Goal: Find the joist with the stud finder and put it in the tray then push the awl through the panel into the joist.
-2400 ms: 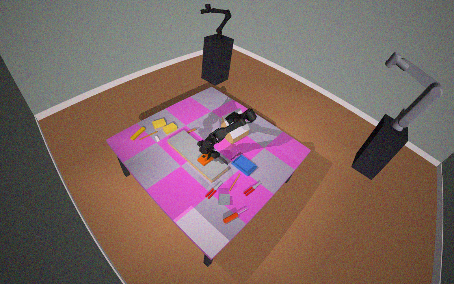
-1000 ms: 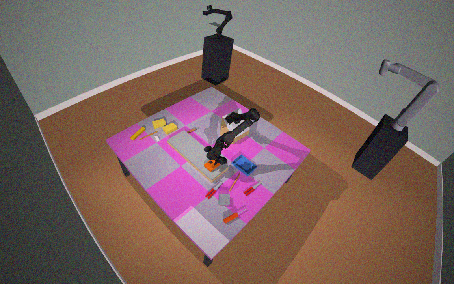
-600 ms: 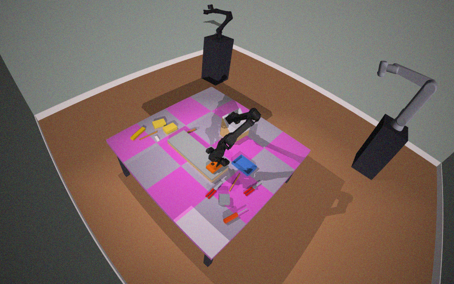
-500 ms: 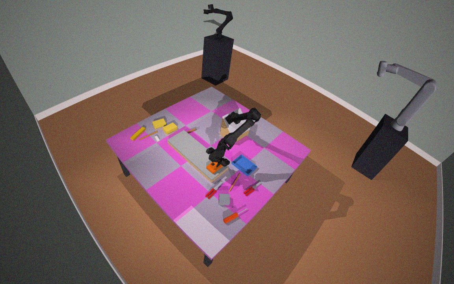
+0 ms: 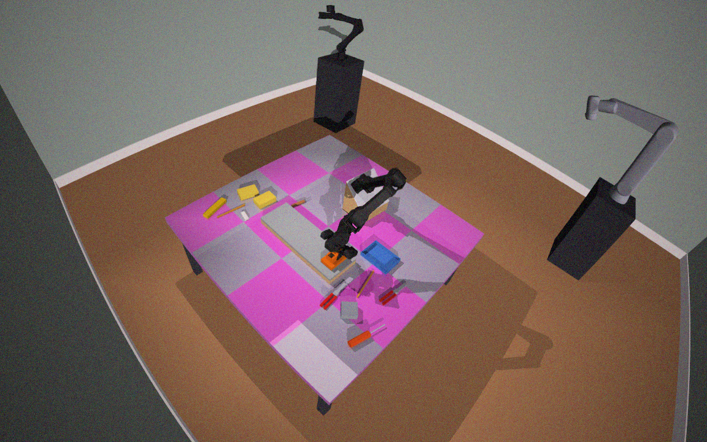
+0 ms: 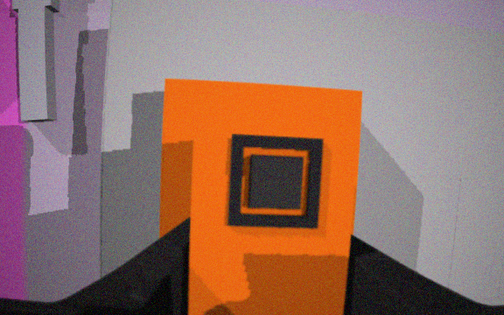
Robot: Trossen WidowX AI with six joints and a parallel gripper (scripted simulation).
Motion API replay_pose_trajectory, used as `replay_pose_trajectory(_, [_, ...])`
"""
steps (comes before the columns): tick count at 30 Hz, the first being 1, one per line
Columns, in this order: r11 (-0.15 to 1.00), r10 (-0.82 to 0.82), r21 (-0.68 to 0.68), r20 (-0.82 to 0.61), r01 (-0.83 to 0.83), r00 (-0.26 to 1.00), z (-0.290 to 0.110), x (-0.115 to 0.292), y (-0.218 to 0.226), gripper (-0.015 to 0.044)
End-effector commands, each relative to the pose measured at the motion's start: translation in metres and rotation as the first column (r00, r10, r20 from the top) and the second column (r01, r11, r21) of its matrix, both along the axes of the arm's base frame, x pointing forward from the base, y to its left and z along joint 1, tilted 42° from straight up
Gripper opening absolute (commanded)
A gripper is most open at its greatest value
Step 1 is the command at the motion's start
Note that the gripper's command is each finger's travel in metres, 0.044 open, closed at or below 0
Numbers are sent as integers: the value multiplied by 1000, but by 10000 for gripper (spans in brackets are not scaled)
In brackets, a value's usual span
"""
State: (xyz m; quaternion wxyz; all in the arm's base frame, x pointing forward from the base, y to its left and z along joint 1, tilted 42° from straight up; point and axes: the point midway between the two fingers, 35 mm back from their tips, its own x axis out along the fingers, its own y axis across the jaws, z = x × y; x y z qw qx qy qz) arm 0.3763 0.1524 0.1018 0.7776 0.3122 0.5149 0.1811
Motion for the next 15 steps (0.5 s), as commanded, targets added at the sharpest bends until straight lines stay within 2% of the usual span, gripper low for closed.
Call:
replay_pose_trajectory(1, [1000,0,-3,-1,0,1000,-6,-1,-6,0])
replay_pose_trajectory(15, [1000,0,-4,-2,0,1000,-23,-2,-24,0])
